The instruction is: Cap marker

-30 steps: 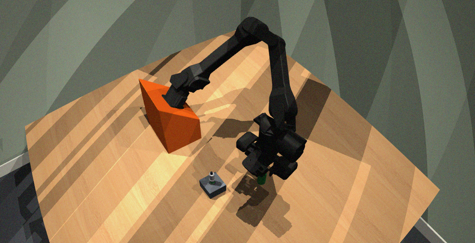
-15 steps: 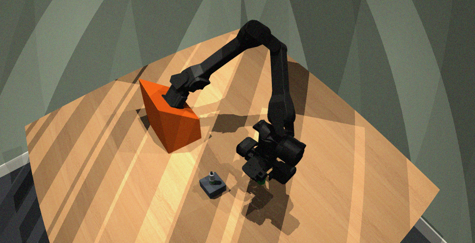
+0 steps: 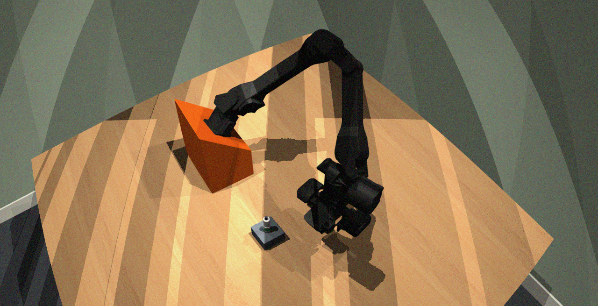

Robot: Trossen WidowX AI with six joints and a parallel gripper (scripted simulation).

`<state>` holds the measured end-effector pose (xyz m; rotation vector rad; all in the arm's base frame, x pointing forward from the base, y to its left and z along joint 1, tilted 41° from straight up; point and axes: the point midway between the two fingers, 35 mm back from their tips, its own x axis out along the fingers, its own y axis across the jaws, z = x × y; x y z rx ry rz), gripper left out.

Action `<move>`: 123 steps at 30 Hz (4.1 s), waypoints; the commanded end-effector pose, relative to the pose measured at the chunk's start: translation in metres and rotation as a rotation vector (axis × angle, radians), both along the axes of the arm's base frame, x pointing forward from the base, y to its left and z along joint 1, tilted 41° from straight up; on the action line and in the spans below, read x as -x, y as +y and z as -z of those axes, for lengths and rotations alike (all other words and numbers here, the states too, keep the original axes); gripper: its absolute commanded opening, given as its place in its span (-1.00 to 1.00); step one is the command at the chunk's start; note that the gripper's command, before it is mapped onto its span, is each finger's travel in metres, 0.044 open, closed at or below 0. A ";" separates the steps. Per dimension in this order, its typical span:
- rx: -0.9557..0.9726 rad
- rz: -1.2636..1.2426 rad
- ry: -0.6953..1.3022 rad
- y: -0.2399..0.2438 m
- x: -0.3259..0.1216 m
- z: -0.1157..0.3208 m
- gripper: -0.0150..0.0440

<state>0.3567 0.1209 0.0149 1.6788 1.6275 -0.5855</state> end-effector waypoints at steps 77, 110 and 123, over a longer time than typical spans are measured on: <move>0.022 0.005 0.020 -0.166 0.077 0.009 -0.49; 0.014 0.004 0.018 -0.155 0.084 0.038 -0.49; 0.012 0.004 0.017 -0.141 0.084 0.054 -0.49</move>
